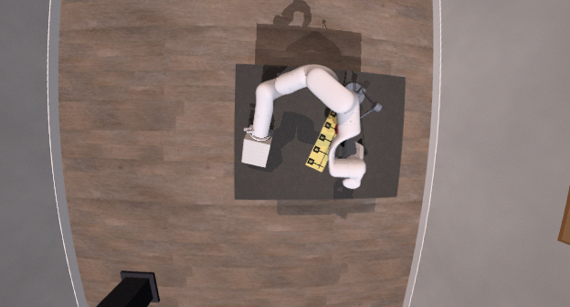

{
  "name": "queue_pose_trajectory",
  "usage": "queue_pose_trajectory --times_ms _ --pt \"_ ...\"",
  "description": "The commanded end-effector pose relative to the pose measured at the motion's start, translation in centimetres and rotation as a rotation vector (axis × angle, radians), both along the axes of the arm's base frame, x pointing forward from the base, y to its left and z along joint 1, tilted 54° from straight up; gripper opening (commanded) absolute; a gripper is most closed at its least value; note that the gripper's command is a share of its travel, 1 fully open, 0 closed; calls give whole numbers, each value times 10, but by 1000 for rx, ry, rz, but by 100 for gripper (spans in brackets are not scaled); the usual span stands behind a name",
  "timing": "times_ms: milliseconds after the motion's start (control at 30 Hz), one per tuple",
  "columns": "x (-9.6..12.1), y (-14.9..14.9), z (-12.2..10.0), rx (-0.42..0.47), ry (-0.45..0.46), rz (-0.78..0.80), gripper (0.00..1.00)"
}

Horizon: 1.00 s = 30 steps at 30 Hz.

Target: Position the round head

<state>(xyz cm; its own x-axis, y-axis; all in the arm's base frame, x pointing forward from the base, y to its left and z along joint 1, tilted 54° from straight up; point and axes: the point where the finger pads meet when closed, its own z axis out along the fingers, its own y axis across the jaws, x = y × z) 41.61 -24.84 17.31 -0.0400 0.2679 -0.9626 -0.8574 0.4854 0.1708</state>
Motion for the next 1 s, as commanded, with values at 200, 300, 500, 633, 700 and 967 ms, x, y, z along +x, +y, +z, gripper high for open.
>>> queue_pose_trajectory --times_ms 200,300,500,633,700,967 --pt "0 -2 7 -44 23 5 100" --pt "1 -2 11 -75 41 11 100" --pt "2 -3 21 -136 76 24 100" --pt "3 -3 24 -157 88 28 100" --pt "5 1 24 -156 88 28 100" --pt "16 20 24 -152 85 27 100"
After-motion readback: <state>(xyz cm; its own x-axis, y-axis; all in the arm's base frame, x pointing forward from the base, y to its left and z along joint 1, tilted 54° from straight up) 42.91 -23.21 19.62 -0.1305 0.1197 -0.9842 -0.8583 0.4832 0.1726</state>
